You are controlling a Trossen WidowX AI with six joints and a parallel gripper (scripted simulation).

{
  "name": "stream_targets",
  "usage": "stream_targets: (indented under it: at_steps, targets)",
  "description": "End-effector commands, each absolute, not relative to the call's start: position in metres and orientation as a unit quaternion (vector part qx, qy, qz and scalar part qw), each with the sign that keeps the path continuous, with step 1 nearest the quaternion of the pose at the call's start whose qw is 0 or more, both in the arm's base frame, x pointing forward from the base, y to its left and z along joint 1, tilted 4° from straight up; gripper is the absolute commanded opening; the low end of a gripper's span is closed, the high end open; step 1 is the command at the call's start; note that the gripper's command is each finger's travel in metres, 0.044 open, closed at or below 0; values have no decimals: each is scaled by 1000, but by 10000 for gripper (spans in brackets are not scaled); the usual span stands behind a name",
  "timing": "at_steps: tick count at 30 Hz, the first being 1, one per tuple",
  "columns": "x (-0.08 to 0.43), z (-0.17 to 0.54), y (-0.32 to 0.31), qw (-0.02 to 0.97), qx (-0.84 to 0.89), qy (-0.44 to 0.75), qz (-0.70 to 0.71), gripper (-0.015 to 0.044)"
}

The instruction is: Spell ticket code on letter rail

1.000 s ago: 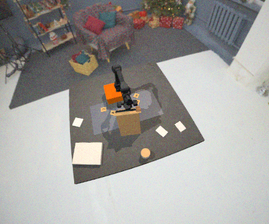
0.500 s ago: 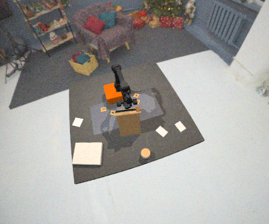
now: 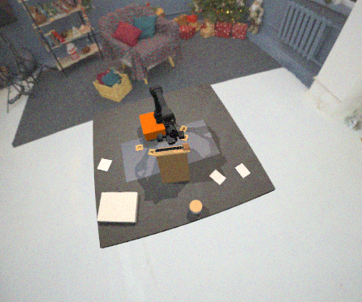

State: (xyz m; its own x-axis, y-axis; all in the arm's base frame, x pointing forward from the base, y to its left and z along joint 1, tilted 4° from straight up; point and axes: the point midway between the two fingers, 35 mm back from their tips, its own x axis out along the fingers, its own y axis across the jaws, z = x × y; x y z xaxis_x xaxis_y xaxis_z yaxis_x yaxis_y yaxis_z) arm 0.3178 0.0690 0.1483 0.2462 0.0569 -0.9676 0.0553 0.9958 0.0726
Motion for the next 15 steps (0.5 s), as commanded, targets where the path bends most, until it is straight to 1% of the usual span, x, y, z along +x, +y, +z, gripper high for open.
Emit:
stream_targets:
  at_steps: [1,3,5,8,15]
  targets:
    - [315,151,69,789,48,613,0,0]
    - [315,151,69,789,48,613,0,0]
    - [315,154,65,792,34,609,20,52]
    - [305,173,49,807,-22,582,102,131]
    - [273,218,17,828,-198,453,265,315]
